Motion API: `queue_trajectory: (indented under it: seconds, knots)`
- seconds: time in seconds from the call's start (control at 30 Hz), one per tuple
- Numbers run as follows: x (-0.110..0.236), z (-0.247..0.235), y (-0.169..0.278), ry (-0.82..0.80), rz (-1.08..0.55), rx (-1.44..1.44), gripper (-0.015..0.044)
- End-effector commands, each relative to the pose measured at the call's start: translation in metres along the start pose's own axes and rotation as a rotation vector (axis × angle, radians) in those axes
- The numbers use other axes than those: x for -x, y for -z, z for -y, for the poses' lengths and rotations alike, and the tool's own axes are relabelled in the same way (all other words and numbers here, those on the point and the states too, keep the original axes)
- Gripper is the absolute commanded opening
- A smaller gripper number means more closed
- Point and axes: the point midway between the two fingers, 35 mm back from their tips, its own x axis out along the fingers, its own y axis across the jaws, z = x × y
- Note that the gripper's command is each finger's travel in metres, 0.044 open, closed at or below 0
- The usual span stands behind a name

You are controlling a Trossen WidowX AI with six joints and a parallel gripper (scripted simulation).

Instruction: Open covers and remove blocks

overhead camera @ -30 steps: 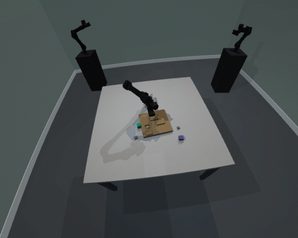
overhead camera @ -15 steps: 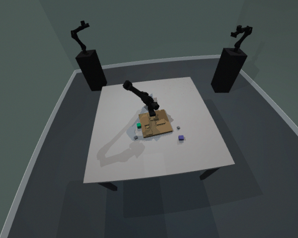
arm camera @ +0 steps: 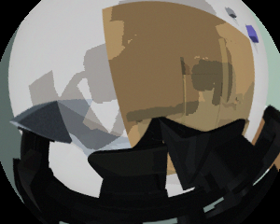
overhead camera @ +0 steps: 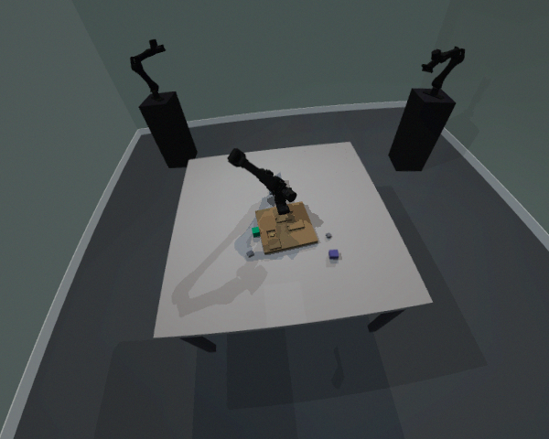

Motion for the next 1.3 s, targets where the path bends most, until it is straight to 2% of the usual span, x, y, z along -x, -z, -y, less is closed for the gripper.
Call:
queue_trajectory:
  seconds: [0.0, 1.27]
  knots:
    - [-0.001, 0.002, -0.007, -0.003, 0.004, -0.003, 0.0]
    - [0.0, 0.001, -0.045, -0.003, 0.006, -0.003, 0.0]
